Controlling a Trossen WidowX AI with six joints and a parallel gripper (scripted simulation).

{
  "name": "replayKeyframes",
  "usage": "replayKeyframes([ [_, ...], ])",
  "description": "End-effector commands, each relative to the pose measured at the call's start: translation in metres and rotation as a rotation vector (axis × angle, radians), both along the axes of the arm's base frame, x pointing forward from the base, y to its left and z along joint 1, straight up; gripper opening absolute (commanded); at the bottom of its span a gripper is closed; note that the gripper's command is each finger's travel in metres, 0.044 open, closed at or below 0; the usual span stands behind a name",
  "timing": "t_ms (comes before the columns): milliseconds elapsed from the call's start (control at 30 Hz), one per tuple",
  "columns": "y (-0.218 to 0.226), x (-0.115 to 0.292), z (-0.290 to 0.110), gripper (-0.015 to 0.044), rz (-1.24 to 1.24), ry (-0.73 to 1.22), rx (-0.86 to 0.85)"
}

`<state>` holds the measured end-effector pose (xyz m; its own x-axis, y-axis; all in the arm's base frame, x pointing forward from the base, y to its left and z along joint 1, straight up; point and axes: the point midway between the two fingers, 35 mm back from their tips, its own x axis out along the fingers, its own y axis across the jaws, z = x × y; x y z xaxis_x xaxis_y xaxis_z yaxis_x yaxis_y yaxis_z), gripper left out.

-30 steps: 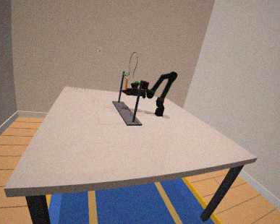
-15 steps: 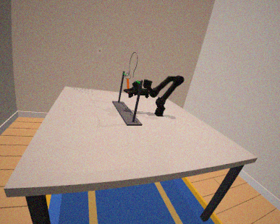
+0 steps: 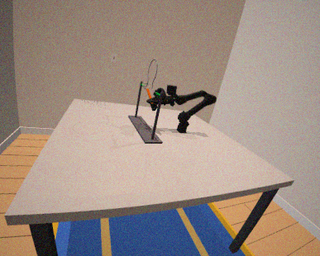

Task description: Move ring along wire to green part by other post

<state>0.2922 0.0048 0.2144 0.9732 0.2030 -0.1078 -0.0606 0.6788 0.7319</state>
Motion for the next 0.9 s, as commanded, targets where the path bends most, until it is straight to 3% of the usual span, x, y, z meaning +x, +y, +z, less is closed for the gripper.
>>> replayKeyframes([
  [0,0.004,-0.01,0.01,-0.015,0.048,0.042,0.054],
  [400,0.017,-0.04,0.052,-0.015,0.257,0.192,0.324],
  [867,0.027,-0.044,0.101,-0.015,0.311,0.185,0.66],
])
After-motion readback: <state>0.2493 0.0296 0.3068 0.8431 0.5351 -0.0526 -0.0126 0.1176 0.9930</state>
